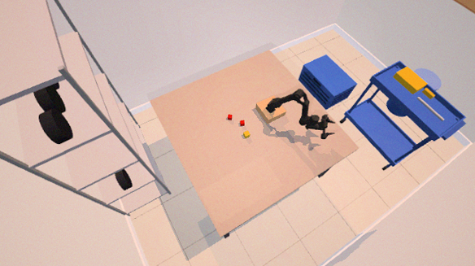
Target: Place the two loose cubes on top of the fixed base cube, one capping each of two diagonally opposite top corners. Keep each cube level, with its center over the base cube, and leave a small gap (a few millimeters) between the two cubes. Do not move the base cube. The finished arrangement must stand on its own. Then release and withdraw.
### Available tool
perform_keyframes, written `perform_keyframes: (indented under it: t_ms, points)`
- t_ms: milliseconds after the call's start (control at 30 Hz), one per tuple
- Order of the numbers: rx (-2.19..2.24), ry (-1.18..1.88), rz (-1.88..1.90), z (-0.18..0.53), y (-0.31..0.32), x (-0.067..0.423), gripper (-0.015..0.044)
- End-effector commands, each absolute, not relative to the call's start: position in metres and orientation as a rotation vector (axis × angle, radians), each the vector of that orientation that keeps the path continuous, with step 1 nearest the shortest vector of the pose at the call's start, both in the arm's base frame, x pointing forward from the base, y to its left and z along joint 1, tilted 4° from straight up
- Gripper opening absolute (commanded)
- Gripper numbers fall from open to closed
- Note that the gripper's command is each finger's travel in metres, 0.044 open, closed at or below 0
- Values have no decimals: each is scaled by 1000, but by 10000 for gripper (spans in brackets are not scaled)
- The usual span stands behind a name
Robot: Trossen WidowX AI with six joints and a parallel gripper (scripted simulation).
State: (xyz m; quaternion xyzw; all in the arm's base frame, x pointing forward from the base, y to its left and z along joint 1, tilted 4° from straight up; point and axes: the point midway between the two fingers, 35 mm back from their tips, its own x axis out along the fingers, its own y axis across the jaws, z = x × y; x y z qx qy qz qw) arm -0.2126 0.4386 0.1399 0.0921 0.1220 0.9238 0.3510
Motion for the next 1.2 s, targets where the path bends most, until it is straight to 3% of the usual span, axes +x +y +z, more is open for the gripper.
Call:
perform_keyframes:
  t_ms: [0,133,167,667,1167]
  points:
    - [239,319,2385,140,440,-210,374]
    - [234,361,2247,135,458,-166,269]
    - [217,355,2221,133,463,-156,265]
    - [-48,308,1855,107,495,-5,265]
    - [-308,355,1522,82,464,143,265]
